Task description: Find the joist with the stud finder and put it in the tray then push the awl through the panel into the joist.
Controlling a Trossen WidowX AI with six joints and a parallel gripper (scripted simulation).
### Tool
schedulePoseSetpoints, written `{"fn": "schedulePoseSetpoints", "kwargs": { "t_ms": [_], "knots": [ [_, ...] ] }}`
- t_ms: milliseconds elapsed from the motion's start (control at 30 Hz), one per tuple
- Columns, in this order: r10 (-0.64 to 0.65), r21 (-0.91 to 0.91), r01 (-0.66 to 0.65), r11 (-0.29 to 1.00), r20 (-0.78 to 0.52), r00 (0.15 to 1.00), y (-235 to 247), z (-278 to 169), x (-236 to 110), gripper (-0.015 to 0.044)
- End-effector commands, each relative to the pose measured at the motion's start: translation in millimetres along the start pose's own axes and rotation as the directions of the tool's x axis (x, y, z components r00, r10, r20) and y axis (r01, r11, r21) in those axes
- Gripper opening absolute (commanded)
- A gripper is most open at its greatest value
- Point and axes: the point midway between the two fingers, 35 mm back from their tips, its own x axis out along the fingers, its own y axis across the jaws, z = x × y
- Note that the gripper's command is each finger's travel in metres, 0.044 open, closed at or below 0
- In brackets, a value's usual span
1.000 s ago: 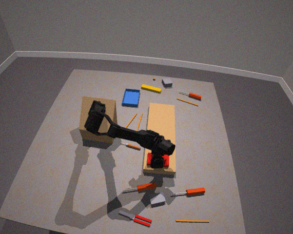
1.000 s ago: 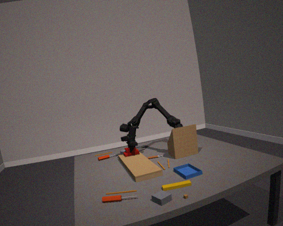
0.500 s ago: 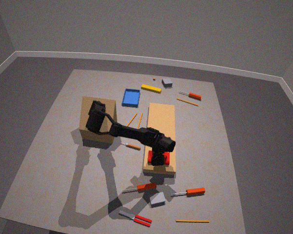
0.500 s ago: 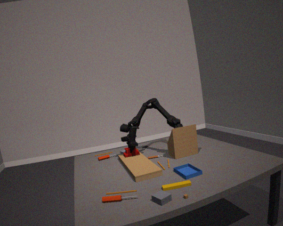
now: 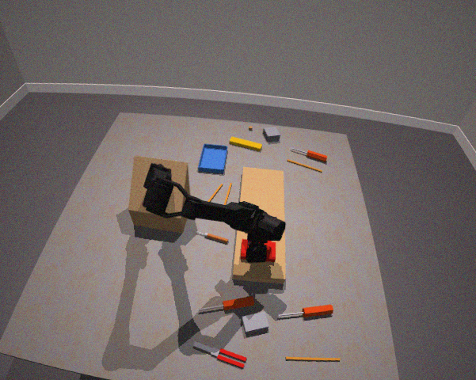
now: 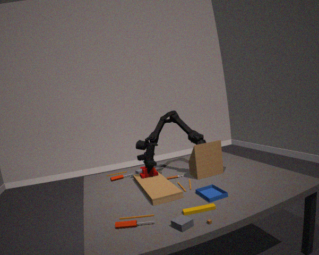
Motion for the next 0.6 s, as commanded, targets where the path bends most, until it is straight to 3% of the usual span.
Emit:
{"fn": "schedulePoseSetpoints", "kwargs": {
  "t_ms": [0, 567],
  "knots": [
    [0.004, 0.0, -0.004, 1.0, -0.001, 1.0, 9, 0, 1, 0.0],
    [0.005, 0.0, -0.005, 1.0, -0.002, 1.0, 35, -1, 0, 0.0]
  ]
}}
